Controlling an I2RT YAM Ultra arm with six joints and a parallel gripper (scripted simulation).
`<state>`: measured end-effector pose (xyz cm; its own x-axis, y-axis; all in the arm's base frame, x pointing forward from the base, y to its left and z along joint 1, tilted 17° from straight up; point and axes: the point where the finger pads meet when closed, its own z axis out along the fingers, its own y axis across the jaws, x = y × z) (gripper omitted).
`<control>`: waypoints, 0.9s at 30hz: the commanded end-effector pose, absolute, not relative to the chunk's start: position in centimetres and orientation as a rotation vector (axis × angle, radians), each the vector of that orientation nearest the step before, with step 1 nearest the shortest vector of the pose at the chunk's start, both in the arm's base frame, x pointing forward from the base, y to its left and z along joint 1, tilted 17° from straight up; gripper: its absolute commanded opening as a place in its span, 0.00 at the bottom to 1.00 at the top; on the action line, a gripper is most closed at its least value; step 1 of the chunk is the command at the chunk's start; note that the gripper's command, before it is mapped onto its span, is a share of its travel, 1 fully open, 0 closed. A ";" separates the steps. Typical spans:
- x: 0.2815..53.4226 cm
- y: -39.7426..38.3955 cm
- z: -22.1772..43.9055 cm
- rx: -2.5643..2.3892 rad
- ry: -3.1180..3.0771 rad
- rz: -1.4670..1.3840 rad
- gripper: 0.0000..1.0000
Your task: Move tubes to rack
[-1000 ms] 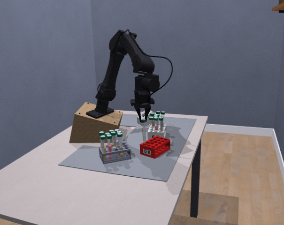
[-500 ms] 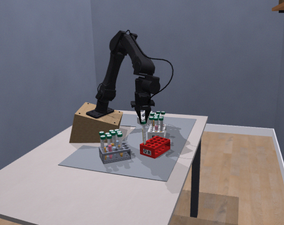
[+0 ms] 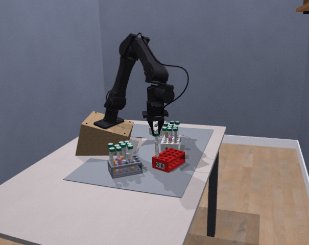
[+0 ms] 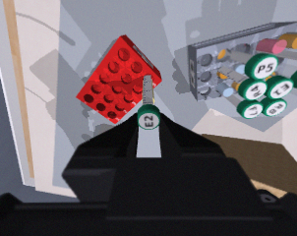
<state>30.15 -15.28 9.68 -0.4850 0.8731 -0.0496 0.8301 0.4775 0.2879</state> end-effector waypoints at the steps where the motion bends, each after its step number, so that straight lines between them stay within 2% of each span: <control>1: 30.0 -15.1 8.5 1.494 2.552 0.323 0.00; 27: 30.5 -14.9 7.5 1.493 2.552 0.328 0.00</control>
